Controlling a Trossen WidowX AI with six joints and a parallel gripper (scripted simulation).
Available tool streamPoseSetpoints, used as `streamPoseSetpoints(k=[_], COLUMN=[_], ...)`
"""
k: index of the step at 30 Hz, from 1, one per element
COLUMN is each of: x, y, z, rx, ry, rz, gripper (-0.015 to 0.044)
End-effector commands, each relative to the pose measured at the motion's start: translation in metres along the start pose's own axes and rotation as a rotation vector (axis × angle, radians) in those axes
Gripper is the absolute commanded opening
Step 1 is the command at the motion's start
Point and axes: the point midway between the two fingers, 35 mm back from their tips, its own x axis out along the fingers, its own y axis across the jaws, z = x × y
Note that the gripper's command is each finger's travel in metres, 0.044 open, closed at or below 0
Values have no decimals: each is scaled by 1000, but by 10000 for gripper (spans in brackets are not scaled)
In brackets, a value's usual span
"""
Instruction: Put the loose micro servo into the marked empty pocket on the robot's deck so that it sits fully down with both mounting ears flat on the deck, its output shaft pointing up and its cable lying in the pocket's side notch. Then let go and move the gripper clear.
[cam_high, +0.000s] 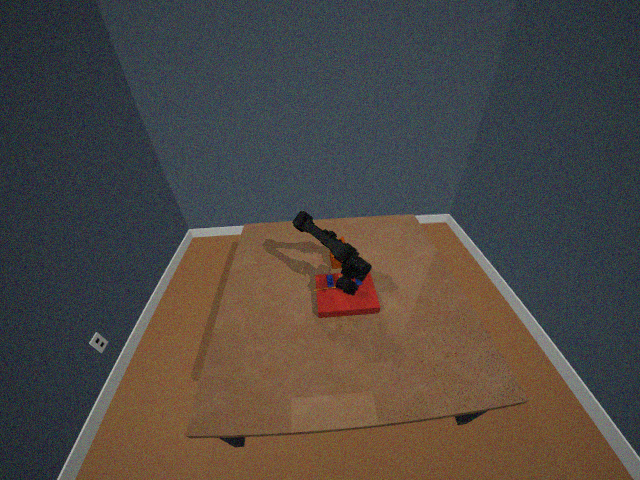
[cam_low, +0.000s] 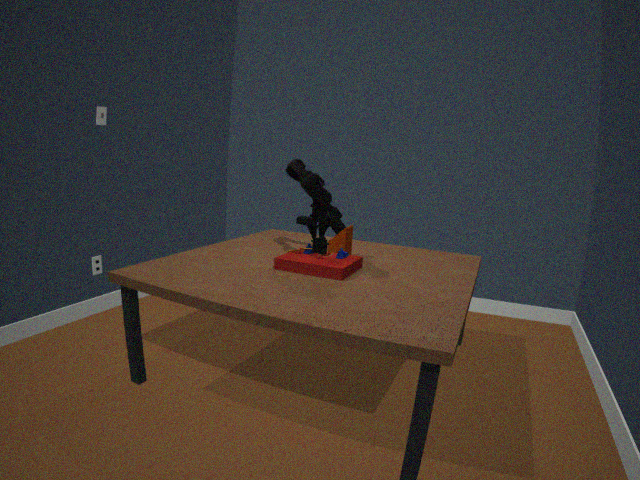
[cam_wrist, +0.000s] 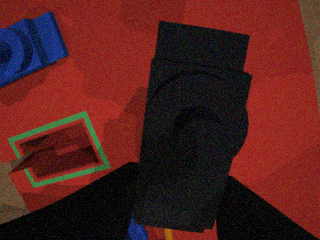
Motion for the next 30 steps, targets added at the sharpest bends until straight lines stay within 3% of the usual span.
streamPoseSetpoints(k=[1, 30], x=[-1, -1], y=[-1, -1], z=[2, 2], rx=[121, 1099], ry=[-8, -8], rz=[0, 4], gripper=[0, 0])
